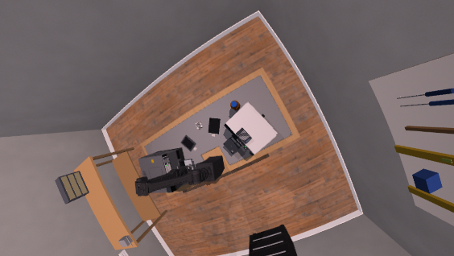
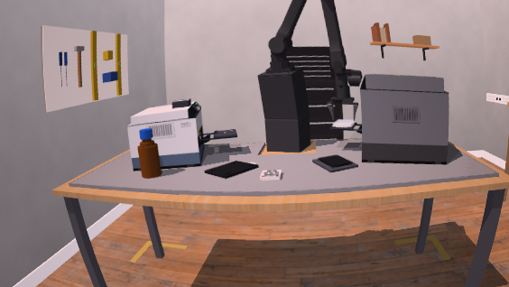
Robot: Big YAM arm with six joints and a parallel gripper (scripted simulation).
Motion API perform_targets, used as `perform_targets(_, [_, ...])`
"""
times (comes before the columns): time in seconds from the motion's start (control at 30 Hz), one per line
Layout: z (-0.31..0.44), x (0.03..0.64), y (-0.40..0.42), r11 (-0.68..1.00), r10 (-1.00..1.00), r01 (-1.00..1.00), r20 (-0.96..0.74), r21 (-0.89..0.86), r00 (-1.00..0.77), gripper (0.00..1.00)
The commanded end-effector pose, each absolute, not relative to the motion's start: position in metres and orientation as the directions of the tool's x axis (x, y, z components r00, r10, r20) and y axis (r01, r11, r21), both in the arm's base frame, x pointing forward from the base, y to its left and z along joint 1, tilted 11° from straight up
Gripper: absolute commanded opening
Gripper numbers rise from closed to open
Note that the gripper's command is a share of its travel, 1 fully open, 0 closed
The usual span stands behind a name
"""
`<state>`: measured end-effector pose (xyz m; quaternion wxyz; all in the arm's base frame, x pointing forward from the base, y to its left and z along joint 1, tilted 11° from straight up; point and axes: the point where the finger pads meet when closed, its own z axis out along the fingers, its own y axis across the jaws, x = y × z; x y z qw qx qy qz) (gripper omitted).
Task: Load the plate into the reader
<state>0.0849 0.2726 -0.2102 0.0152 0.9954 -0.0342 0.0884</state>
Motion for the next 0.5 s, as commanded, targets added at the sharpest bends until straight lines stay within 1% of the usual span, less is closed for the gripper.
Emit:
perform_targets(0.0, [-0.2,0.081,0.286,-0.998,-0.069,-0.07,0.182,-0.003,0.981,1.0])
perform_targets(0.47, [-0.197,0.086,0.275,-0.997,-0.069,-0.074,0.18,0.016,0.981,1.0])
